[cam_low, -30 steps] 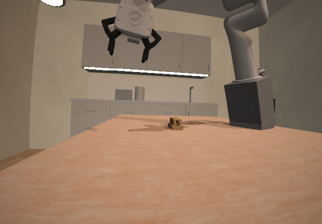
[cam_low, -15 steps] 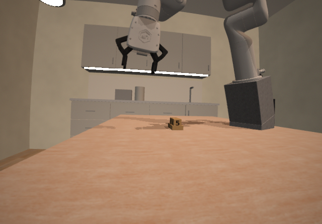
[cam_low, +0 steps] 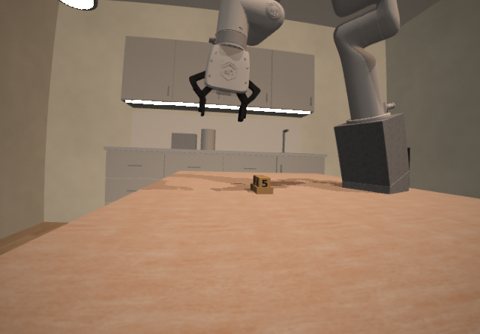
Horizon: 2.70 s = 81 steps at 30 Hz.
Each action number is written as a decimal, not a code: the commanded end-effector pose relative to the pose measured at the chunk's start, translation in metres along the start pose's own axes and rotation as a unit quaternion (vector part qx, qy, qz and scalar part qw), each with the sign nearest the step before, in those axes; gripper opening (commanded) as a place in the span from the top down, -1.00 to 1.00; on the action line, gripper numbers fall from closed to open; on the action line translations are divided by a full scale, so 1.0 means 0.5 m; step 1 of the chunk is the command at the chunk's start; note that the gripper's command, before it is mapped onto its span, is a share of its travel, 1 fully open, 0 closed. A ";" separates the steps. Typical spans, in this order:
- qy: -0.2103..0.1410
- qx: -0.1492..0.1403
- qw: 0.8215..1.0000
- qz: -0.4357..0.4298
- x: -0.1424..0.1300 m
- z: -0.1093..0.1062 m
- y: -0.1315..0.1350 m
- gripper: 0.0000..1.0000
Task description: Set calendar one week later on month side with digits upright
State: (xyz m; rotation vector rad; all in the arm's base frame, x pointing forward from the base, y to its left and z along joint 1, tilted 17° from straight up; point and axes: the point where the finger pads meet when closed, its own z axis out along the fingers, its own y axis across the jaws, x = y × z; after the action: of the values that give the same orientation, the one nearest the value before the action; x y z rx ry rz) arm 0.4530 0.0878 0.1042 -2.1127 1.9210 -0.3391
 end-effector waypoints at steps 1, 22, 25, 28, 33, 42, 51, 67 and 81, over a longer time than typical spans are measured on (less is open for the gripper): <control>-0.010 0.003 1.000 -0.001 0.008 0.001 0.005 -1.00; -0.015 -0.004 1.000 0.006 0.033 0.018 0.047 -1.00; -0.015 -0.004 1.000 0.006 0.033 0.018 0.047 -1.00; -0.015 -0.004 1.000 0.006 0.033 0.018 0.047 -1.00; -0.015 -0.004 1.000 0.006 0.033 0.018 0.047 -1.00; -0.020 -0.010 1.000 0.013 0.053 0.031 0.087 -1.00; -0.020 -0.010 1.000 0.013 0.053 0.031 0.087 -1.00; -0.025 -0.017 0.999 0.018 0.068 0.042 0.123 -1.00; -0.025 -0.017 0.999 0.018 0.068 0.042 0.123 -1.00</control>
State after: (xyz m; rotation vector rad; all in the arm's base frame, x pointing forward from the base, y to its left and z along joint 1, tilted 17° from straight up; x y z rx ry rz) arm 0.4049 0.0493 0.0619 -2.0854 1.9488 -0.2441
